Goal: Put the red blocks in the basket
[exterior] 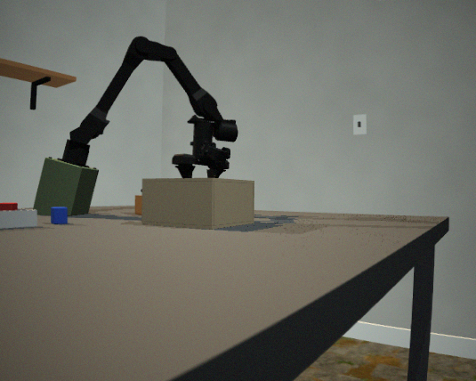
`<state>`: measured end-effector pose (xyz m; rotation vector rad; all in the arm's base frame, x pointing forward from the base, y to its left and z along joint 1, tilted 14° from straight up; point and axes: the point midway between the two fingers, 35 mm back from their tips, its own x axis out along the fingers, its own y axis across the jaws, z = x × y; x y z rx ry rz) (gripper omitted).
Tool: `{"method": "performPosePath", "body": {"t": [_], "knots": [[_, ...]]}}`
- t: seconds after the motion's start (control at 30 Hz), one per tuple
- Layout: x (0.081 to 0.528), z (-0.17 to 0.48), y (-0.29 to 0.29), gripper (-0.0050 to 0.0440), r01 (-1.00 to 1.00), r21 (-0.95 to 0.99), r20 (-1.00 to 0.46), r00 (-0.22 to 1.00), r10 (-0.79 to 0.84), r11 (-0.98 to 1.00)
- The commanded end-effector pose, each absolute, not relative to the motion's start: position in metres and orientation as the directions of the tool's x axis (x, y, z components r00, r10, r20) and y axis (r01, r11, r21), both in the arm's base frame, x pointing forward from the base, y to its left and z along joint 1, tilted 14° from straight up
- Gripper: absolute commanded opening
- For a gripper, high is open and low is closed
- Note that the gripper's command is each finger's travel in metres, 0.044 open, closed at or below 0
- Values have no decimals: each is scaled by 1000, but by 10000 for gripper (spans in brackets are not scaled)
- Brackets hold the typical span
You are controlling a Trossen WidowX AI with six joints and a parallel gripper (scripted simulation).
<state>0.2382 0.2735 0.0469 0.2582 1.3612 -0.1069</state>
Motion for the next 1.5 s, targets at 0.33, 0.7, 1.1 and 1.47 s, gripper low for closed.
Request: {"method": "performPosePath", "body": {"t": [0.33,0.7,1.1,1.47], "knots": [[227,114,272,440,222,152,-969,226,101,963],[193,99,204,440,391,185,-969,226,101,902],[146,81,133,440,510,206,-969,226,101,835],[152,55,136,440,510,206,-969,226,101,835]]}}
